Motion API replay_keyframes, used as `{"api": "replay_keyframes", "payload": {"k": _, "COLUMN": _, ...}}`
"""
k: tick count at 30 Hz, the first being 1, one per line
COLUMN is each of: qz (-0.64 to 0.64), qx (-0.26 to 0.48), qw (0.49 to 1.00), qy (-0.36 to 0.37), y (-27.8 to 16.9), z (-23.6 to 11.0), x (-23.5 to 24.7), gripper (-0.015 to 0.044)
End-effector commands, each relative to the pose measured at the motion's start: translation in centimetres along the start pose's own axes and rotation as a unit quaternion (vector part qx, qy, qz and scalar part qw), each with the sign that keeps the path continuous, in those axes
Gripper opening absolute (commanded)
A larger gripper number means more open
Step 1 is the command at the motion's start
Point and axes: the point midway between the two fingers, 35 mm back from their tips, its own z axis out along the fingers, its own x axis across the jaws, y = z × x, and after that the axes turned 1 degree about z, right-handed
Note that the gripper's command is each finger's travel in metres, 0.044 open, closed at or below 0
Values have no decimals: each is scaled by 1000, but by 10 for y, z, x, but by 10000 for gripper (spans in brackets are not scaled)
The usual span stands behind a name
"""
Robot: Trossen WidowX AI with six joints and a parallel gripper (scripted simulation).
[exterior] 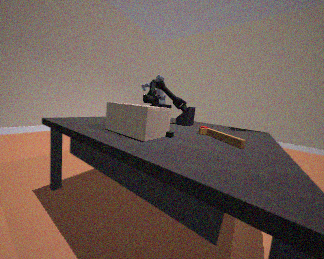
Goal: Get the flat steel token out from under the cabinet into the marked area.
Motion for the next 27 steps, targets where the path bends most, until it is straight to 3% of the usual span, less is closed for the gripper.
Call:
{"api": "replay_keyframes", "payload": {"k": 1, "qz": 1, "qx": -1, "qw": 1000, "qy": -1, "y": 7, "z": 0, "x": 0, "gripper": 0}}
{"api": "replay_keyframes", "payload": {"k": 27, "qz": 2, "qx": -1, "qw": 1000, "qy": -1, "y": 34, "z": -1, "x": 0, "gripper": 0}}
